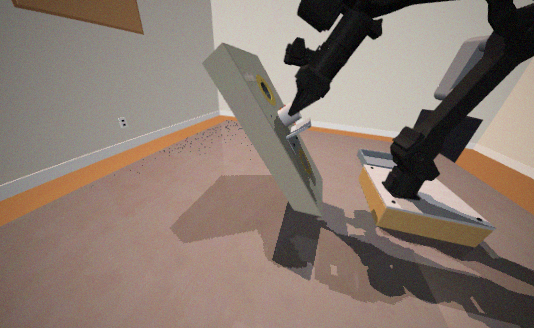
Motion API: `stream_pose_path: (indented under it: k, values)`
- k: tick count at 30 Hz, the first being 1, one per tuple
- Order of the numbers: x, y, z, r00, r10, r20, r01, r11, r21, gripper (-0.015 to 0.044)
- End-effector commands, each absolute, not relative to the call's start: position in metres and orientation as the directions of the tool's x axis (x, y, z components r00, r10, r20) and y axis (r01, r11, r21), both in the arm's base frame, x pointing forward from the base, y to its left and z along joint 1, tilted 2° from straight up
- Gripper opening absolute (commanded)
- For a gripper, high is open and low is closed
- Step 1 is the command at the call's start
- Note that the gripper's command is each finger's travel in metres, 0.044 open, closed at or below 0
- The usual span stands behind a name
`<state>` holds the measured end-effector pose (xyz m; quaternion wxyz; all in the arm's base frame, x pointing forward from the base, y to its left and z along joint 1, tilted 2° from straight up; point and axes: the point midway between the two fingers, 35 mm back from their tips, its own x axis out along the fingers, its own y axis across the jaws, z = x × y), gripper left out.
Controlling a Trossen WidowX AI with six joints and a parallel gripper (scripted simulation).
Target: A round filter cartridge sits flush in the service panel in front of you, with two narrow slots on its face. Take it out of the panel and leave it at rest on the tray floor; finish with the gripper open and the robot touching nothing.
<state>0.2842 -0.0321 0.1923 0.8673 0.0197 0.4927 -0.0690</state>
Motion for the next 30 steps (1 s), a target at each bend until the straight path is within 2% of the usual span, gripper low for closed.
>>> stream_pose_path:
  k: [1,18,30]
  values:
    - [0.287,-0.032,0.201,0.509,-0.101,-0.855,0.139,0.99,-0.034,0.0]
    - [0.249,-0.025,0.276,0.506,-0.1,-0.857,0.139,0.99,-0.033,0.0]
    - [0.249,-0.054,0.275,0.497,-0.101,-0.862,0.138,0.99,-0.036,0.0]
